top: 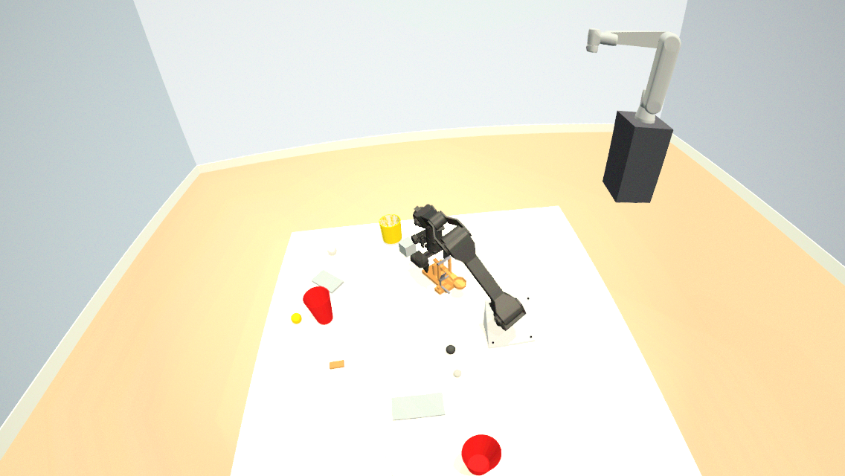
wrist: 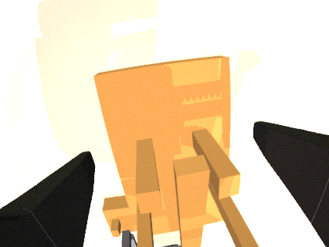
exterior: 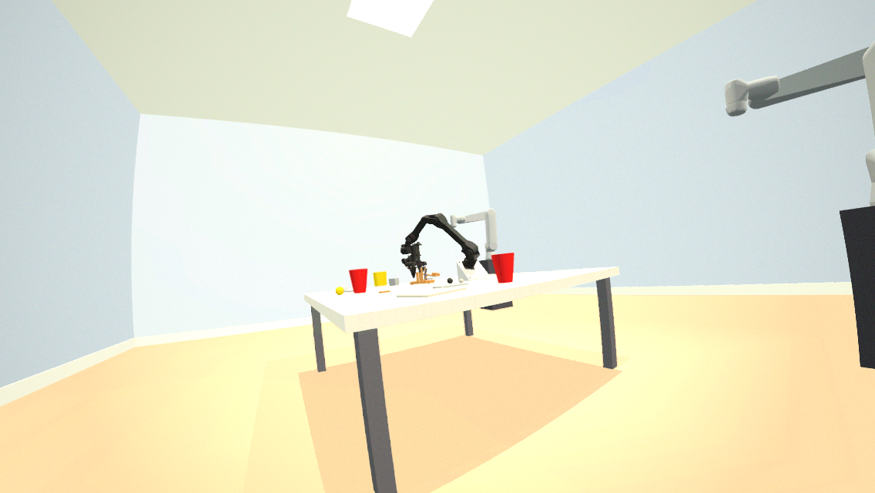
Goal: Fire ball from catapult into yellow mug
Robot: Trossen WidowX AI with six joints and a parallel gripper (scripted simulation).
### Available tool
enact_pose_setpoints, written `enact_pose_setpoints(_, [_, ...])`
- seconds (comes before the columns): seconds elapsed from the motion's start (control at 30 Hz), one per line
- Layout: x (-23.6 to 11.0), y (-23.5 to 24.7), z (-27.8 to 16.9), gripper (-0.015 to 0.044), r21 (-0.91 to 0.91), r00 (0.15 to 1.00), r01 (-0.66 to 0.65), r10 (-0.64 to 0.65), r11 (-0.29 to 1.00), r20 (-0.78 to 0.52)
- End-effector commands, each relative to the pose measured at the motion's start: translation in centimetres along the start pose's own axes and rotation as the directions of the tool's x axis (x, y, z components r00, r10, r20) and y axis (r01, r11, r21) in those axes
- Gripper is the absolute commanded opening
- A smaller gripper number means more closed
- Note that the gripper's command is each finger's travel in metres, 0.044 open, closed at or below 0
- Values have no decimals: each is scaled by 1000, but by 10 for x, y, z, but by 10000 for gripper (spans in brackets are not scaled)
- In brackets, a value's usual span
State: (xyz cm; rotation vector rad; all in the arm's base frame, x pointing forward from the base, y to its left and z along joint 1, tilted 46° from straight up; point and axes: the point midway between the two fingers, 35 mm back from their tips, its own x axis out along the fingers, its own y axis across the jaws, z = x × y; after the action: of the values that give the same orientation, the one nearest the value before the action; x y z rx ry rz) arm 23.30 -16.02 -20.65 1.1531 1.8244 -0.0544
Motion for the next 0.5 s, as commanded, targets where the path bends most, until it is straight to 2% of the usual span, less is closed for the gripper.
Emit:
enact_pose_setpoints(0.0, [11,-1,-3,440,9,1000,-5,5,1000,-14])
enact_pose_setpoints(0.27, [11,-1,-3,440,9,1000,-5,5,1000,-14])
enact_pose_setpoints(0.47, [8,0,-2,282,2,1000,-1,1,1000,-8])
